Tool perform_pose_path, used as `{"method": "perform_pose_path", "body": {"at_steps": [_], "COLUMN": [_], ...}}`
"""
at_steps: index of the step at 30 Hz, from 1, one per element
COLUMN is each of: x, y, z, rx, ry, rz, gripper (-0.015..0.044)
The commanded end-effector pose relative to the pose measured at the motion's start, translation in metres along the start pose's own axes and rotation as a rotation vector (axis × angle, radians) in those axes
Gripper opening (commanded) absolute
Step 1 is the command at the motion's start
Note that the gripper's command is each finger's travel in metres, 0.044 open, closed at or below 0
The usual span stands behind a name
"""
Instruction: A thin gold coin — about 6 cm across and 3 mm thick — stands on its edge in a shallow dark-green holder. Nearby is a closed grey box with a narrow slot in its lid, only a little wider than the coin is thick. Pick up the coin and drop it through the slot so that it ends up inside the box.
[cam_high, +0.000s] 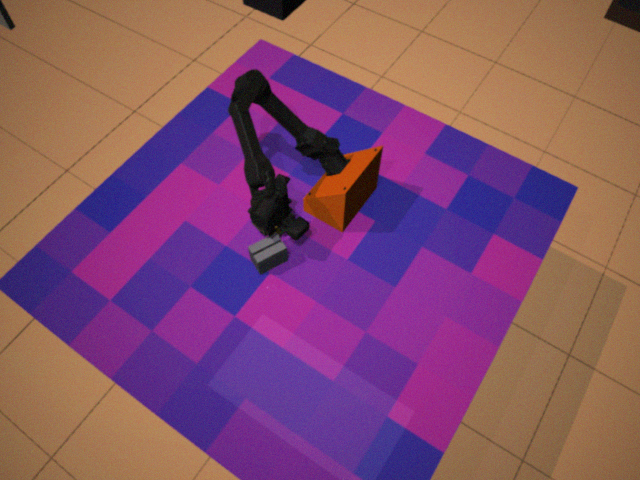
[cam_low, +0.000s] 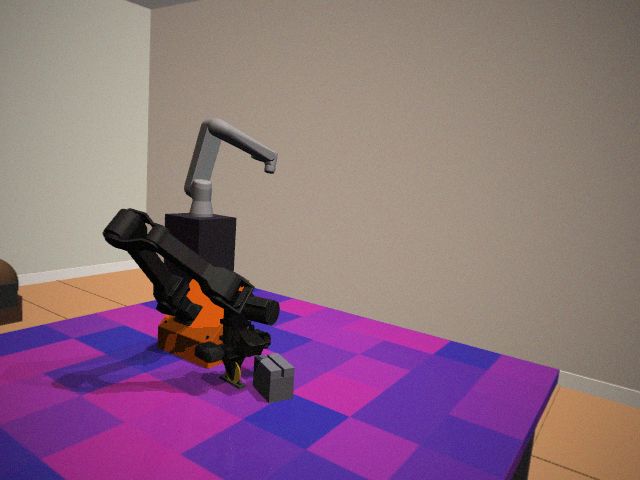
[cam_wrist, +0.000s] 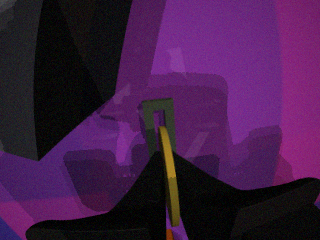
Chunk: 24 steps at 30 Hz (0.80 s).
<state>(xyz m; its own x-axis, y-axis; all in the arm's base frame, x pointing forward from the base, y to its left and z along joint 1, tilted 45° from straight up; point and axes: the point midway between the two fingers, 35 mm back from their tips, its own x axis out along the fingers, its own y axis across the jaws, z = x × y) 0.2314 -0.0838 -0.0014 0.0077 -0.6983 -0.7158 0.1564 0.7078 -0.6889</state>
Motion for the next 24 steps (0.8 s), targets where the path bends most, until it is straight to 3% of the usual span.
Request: {"method": "perform_pose_path", "body": {"at_steps": [1, 24], "x": [-0.003, -0.059], "y": [0.000, 0.005], "z": [0.000, 0.004], "rx": [-0.005, -0.007], "ry": [0.001, -0.001], "rz": [-0.003, 0.010], "gripper": [0.0000, 0.0000]}}
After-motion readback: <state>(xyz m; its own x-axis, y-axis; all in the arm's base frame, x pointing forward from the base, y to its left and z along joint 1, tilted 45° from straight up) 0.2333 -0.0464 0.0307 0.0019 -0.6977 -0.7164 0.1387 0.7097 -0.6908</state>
